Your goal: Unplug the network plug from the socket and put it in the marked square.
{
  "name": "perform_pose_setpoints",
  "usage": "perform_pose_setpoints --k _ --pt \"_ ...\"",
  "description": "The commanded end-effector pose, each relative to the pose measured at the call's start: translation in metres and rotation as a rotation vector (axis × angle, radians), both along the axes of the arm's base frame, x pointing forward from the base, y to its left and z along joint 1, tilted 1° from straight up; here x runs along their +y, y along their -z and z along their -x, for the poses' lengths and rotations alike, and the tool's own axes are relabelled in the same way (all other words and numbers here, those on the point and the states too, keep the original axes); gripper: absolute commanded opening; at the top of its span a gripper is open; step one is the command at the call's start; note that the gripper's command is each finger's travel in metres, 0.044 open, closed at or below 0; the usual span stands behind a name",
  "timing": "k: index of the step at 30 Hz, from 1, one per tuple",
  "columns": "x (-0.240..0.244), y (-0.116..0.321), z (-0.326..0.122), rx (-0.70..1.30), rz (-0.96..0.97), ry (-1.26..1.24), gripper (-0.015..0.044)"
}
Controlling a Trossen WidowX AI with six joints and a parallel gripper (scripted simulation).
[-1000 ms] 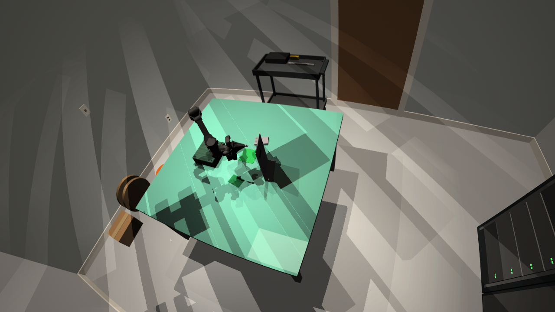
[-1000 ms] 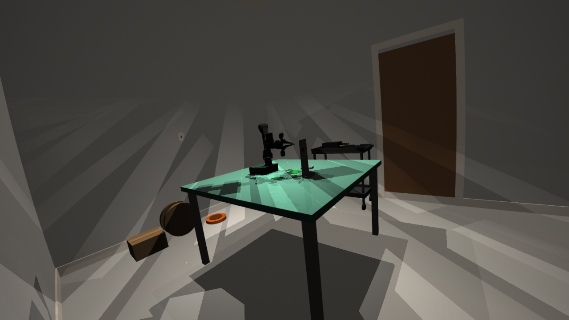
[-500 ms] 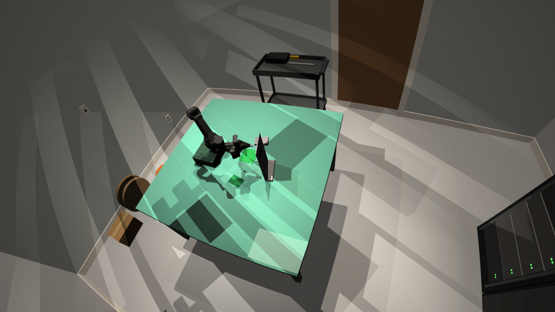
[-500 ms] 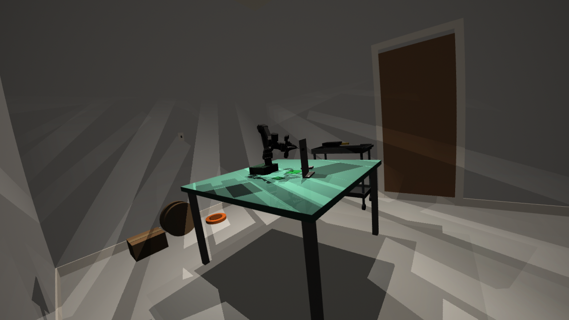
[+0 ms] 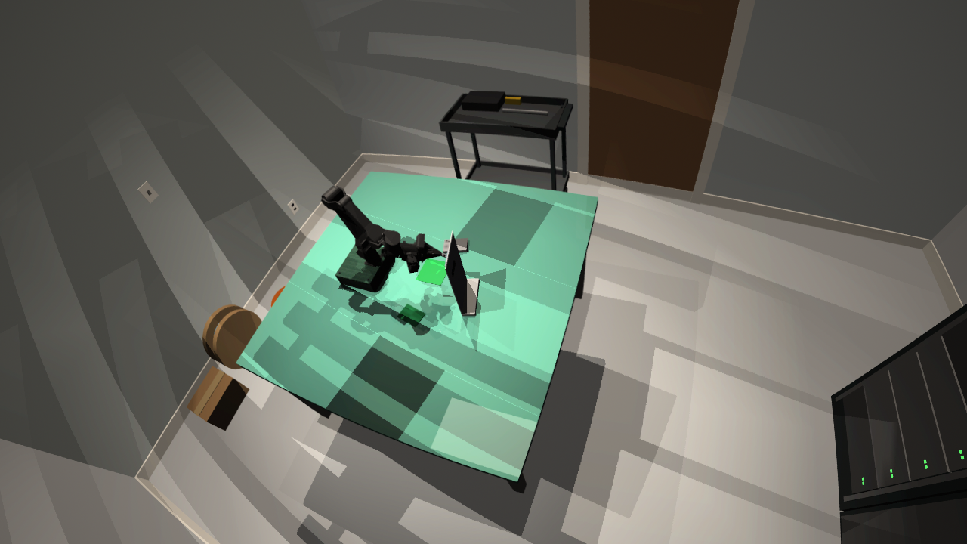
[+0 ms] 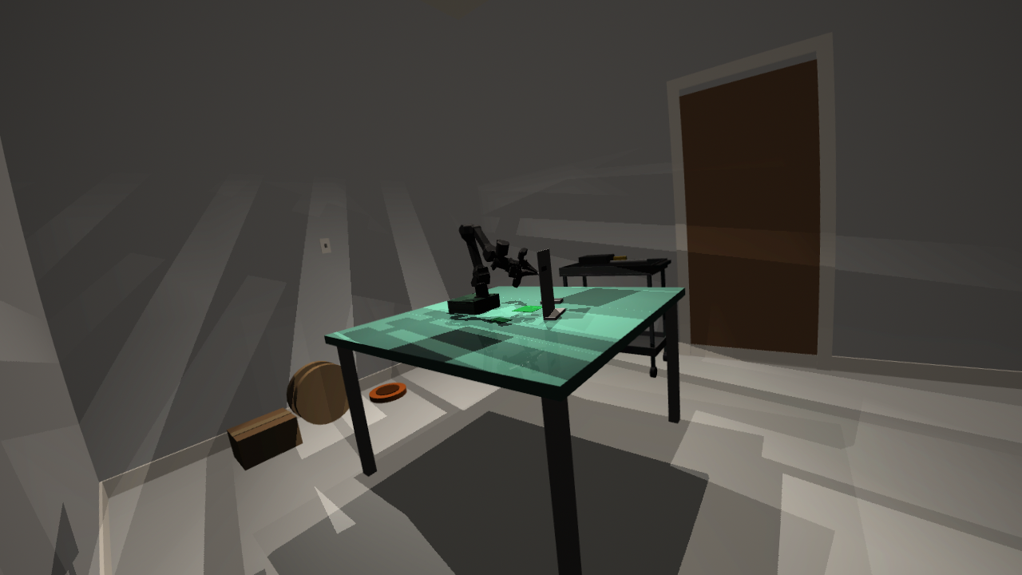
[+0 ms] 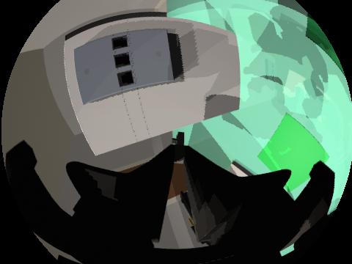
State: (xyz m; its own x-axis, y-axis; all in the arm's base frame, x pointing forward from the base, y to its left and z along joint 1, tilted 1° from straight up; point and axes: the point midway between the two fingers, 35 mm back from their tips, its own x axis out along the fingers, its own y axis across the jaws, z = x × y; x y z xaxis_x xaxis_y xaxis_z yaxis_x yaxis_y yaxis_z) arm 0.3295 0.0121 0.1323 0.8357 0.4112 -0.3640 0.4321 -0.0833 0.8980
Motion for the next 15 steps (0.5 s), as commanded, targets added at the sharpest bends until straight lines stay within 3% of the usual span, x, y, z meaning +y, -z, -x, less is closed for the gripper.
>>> perform_pose_setpoints --k 1,15 --pt "0.009 0.012 0.005 0.063 0.018 0.016 0.0" --pt "0.032 0.047 0.031 0.251 0.13 0.045 0.0"
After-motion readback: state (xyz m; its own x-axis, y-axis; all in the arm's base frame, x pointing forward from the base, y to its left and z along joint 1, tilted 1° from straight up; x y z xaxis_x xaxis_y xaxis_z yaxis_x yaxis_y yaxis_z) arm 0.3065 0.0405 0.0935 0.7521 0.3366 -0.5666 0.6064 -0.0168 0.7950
